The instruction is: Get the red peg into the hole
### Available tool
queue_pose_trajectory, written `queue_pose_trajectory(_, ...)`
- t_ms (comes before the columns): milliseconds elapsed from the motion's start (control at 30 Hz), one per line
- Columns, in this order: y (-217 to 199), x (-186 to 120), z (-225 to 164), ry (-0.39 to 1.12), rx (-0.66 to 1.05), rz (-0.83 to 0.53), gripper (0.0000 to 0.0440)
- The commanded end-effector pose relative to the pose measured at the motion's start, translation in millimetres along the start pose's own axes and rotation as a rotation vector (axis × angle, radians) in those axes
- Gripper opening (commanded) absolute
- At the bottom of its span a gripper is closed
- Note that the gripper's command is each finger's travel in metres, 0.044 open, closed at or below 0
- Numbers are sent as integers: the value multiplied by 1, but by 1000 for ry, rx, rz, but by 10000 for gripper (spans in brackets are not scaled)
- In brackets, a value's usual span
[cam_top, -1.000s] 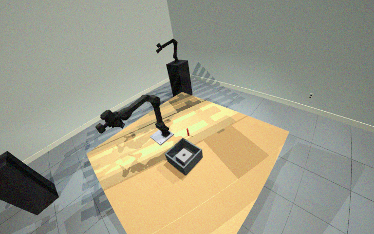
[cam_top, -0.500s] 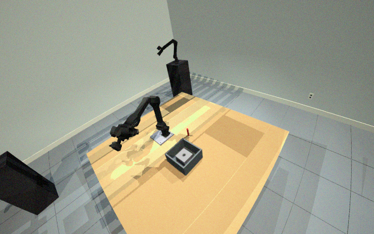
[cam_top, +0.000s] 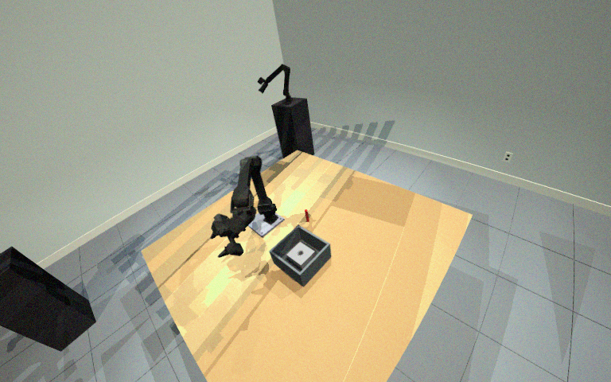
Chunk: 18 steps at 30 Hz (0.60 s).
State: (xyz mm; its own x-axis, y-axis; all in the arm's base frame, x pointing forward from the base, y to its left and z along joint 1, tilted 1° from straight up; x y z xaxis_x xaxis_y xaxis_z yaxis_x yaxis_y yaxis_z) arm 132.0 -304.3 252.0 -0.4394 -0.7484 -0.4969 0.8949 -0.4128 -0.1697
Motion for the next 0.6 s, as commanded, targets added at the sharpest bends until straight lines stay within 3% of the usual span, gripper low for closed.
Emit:
queue_pose_trajectory(0,12,-19,-11,23,-39,69,440)
queue_pose_trajectory(567,48,-156,-99,183,-337,495,440)
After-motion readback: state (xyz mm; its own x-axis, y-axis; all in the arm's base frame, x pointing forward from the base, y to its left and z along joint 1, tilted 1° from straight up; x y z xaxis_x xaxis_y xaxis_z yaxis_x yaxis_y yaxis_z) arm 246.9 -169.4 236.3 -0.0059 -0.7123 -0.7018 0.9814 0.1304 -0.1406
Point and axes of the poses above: the point midway between the two fingers, 35 mm back from their tips, its own x axis out along the fingers, its own y axis across the jaws, z = x × y, the point moved 4 cm from there along -x, back along the fingers, and after that the axes turned 5 degrees about x, right-handed, at the moved point
